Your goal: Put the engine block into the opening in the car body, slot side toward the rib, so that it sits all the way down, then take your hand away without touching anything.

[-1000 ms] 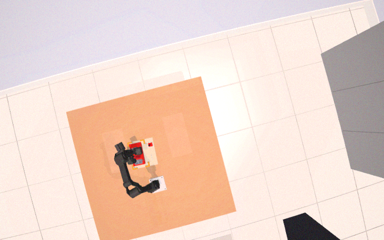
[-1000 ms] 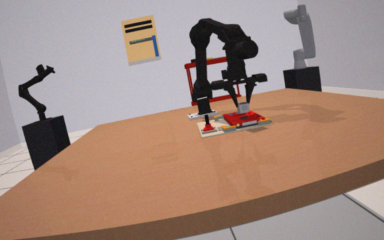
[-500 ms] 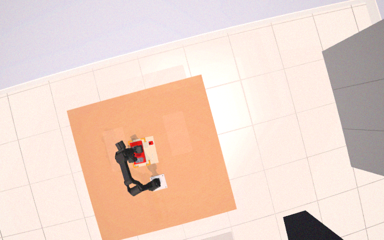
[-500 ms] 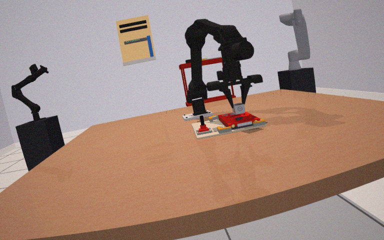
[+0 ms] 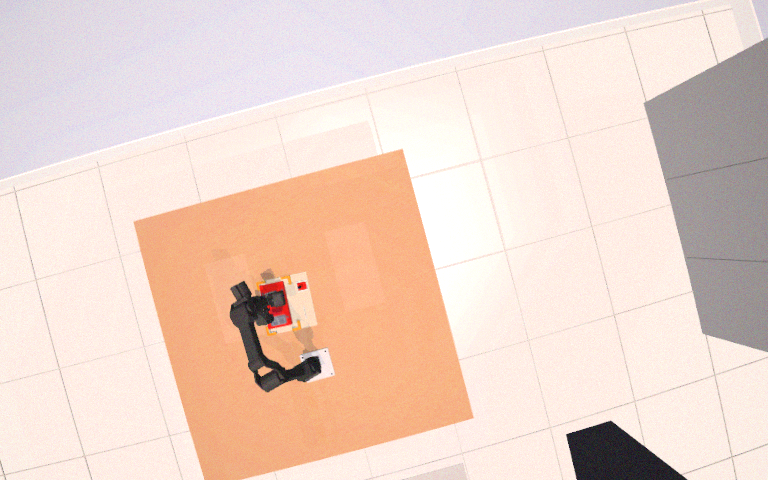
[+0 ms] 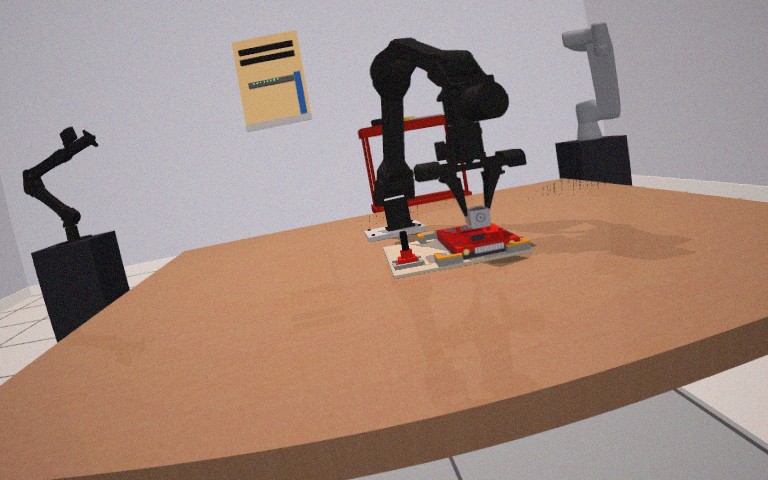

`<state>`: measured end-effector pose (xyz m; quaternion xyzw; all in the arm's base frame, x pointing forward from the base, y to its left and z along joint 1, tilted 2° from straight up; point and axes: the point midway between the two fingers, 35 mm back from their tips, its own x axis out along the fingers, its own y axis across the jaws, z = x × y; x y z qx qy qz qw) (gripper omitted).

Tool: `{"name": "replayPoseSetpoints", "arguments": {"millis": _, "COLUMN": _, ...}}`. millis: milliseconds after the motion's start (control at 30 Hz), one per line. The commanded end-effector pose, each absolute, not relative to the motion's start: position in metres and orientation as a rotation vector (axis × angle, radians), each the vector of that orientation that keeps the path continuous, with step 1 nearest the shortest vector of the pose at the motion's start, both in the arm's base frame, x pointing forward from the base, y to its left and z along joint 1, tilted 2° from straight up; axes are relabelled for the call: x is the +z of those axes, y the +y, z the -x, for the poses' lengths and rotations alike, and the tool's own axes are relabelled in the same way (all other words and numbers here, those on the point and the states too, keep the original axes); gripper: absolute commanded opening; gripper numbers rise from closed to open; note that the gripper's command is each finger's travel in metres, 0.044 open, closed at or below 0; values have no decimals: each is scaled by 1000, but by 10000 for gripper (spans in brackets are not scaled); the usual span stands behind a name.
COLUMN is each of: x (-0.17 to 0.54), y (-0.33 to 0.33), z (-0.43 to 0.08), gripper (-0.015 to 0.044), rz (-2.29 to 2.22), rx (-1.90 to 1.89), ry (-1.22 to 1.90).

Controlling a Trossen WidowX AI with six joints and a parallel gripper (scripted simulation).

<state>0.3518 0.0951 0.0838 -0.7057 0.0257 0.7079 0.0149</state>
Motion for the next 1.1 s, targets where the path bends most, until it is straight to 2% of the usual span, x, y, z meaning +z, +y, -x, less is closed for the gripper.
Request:
{"name": "replayPoseSetpoints", "arguments": {"millis": 0, "x": 84, "y": 96, "z": -352, "gripper": 159, "rz": 2204, "rx": 2209, "ry": 57}}
{"name": "replayPoseSetpoints", "arguments": {"millis": 1067, "x": 83, "y": 95, "z": -351, "gripper": 159, "rz": 2178, "rx": 2182, "ry": 113}}
